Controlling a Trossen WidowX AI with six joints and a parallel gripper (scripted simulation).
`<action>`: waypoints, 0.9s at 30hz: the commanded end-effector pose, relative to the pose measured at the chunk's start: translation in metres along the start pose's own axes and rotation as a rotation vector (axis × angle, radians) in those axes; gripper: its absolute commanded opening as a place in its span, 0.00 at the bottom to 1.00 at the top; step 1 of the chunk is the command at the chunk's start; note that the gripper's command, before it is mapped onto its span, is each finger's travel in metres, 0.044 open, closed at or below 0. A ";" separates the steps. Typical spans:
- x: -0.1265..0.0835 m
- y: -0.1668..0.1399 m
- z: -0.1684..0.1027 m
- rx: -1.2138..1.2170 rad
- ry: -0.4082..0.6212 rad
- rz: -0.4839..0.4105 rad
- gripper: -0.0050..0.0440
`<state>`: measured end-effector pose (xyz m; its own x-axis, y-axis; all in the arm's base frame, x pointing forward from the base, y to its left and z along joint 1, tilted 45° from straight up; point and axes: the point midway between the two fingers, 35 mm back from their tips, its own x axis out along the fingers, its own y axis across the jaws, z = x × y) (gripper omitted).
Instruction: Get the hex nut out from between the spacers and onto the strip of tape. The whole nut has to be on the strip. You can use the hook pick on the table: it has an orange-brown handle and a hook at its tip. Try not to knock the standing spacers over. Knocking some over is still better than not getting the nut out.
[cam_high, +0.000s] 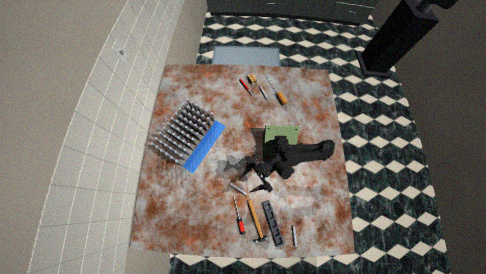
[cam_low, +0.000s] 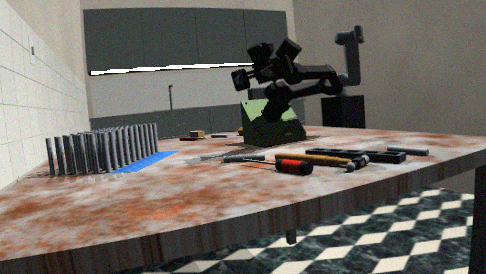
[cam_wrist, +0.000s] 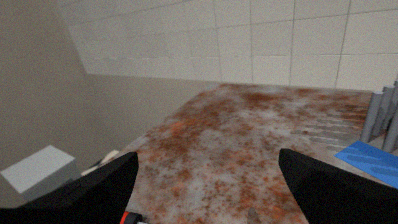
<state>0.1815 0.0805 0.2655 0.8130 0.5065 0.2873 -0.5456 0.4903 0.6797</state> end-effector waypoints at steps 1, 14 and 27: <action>0.000 0.004 0.003 -0.002 -0.004 0.008 0.92; 0.000 0.004 0.003 -0.002 -0.004 0.008 0.92; 0.031 -0.046 0.019 -0.109 0.037 -0.206 0.92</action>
<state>0.2153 0.0667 0.2504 0.8819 0.4447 0.1564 -0.4263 0.6109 0.6671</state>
